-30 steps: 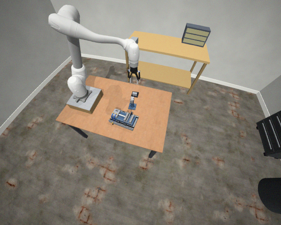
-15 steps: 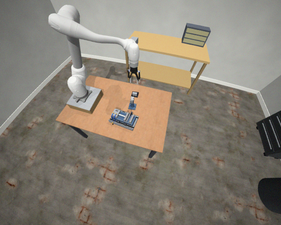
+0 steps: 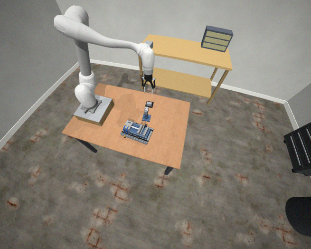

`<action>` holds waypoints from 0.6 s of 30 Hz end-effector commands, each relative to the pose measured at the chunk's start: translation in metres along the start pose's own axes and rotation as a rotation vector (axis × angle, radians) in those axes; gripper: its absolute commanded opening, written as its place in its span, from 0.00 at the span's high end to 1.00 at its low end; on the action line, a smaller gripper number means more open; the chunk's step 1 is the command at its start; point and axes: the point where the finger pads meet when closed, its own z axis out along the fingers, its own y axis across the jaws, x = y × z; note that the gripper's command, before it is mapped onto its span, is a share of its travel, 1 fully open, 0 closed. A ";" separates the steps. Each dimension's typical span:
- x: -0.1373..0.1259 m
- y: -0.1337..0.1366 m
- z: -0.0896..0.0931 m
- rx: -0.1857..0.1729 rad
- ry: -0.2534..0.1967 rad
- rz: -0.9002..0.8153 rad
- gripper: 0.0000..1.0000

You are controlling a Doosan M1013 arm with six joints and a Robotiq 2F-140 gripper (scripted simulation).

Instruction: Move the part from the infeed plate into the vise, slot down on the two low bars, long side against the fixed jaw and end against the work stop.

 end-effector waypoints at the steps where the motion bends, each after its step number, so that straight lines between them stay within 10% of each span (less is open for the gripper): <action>1: -0.002 -0.002 0.002 0.006 0.000 0.004 0.49; 18: -0.002 -0.002 0.020 0.006 0.000 0.004 0.49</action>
